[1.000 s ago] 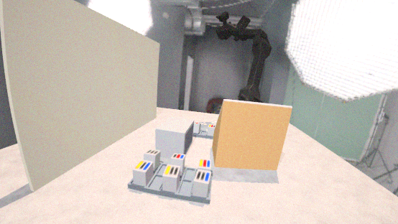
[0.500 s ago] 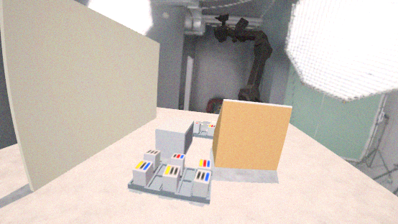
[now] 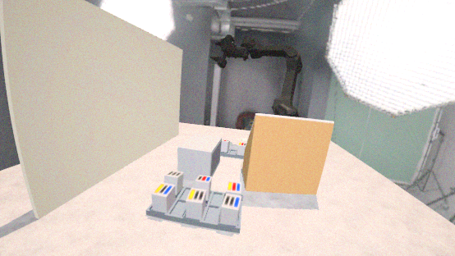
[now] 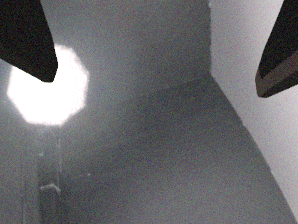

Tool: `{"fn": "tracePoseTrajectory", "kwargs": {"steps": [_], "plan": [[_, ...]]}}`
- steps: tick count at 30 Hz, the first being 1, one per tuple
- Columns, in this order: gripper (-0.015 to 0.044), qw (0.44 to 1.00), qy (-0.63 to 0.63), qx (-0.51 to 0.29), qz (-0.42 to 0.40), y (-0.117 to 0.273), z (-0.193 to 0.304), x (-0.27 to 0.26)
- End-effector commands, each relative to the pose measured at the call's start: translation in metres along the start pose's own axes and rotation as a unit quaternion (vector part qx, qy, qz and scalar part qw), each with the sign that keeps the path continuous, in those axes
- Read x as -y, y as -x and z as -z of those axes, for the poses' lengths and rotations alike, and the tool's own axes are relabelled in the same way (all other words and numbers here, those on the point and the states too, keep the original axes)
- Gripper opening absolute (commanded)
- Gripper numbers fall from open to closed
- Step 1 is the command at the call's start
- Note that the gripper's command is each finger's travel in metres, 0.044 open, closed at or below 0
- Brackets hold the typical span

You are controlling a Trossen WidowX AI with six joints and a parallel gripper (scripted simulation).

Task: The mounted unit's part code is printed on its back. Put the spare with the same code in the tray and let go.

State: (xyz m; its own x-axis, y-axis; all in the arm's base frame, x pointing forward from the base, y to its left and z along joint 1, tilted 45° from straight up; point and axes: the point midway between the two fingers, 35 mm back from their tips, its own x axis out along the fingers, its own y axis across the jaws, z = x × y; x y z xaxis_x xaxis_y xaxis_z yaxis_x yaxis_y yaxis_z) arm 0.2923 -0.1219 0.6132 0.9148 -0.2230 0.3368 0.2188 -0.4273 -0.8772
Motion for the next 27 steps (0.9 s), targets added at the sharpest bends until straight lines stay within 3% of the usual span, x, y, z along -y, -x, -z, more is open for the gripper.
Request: {"fn": "tracePoseTrajectory", "kwargs": {"steps": [1,6,12,20,27], "plan": [[0.0440,0.986,-0.133,0.037,-0.090,-0.022,-0.044,-0.058],[0.0440,0.958,-0.228,0.044,-0.168,-0.031,-0.078,-0.100],[0.0440,0.870,-0.372,-0.002,-0.323,-0.028,-0.137,-0.179],[0.0440,0.731,-0.459,-0.136,-0.485,0.007,-0.209,-0.265],[0.0440,0.639,-0.452,-0.274,-0.559,0.046,-0.262,-0.322]]}}
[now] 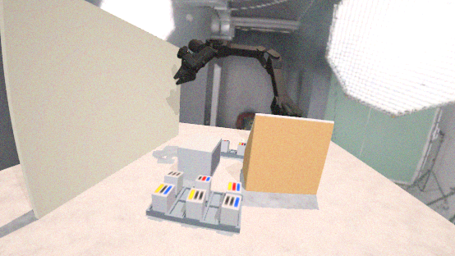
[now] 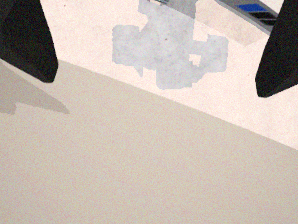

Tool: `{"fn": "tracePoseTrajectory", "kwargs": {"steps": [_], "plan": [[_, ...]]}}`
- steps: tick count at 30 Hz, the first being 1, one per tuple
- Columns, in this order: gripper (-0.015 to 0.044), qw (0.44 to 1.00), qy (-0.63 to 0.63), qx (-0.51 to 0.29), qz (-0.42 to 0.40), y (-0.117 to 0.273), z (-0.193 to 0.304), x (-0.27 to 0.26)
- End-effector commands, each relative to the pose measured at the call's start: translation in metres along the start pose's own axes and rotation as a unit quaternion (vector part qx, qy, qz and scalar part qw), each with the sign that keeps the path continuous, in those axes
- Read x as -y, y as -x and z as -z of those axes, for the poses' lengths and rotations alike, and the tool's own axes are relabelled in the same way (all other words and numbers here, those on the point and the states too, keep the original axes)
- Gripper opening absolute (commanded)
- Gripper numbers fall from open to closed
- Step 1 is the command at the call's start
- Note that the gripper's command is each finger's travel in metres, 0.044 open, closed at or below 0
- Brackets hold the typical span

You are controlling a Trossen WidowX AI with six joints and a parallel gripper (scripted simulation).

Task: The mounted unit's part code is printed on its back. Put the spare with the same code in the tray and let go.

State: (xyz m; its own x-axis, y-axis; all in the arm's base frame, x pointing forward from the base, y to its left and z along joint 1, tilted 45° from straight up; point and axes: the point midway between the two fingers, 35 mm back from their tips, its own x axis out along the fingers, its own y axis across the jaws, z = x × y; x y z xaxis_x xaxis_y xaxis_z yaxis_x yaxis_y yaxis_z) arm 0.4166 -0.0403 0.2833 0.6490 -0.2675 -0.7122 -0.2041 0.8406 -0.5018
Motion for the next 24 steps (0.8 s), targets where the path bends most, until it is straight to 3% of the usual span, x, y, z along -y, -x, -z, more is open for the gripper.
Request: {"fn": "tracePoseTrajectory", "kwargs": {"steps": [1,6,12,15,24], "plan": [[0.0440,0.989,-0.064,-0.129,-0.014,-0.037,0.028,-0.057],[0.0440,0.966,-0.104,-0.235,0.021,-0.061,0.052,-0.105],[0.0440,0.929,-0.120,-0.326,0.125,-0.076,0.081,-0.158],[0.0440,0.917,-0.118,-0.341,0.171,-0.079,0.090,-0.174],[0.0440,0.916,-0.117,-0.342,0.173,-0.079,0.090,-0.175]]}}
